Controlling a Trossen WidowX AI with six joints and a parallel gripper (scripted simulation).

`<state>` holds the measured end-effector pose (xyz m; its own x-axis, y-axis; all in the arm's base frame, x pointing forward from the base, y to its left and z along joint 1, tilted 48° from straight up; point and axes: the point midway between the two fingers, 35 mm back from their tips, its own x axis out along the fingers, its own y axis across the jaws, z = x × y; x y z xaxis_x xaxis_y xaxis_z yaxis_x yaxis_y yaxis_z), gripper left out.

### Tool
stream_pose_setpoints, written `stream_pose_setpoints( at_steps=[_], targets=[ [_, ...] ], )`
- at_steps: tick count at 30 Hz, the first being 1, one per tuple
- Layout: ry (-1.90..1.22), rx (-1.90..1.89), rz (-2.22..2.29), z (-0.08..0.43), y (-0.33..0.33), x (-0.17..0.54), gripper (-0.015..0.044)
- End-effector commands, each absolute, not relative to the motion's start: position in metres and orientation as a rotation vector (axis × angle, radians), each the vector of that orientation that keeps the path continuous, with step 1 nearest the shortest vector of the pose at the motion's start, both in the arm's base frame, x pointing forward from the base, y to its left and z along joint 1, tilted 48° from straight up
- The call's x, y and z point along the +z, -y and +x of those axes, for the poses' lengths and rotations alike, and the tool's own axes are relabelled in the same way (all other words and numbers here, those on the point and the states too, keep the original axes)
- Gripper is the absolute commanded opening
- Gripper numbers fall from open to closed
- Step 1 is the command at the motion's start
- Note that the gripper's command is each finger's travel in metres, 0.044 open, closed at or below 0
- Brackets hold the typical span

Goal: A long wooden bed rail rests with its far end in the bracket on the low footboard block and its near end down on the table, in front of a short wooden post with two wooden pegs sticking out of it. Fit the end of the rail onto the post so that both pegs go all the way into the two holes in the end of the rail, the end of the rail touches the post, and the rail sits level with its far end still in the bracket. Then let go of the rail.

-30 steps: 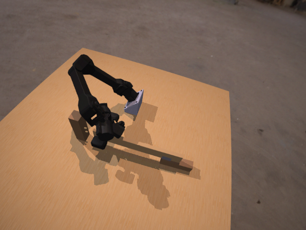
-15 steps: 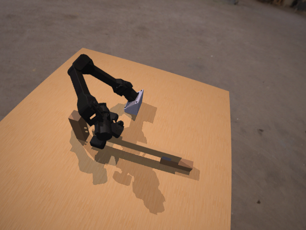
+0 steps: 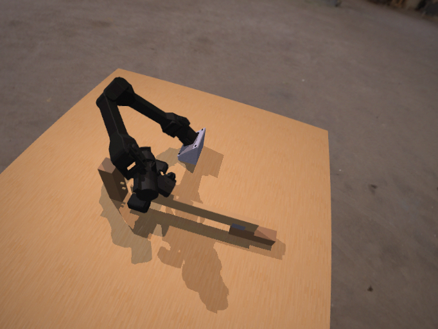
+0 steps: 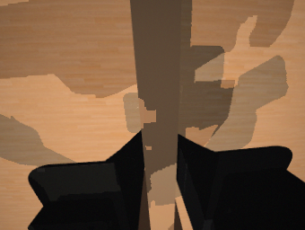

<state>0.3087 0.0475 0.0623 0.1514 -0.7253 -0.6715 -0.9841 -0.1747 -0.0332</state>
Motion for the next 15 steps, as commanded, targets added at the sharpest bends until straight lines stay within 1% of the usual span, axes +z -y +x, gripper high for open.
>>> stream_pose_setpoints(
  at_steps=[1,15],
  targets=[
    [-1.621,0.73,-1.968,0.3086,-0.0469,0.0647,0.0],
    [-1.622,0.73,-1.968,0.309,-0.044,0.0682,0.0]
  ],
)
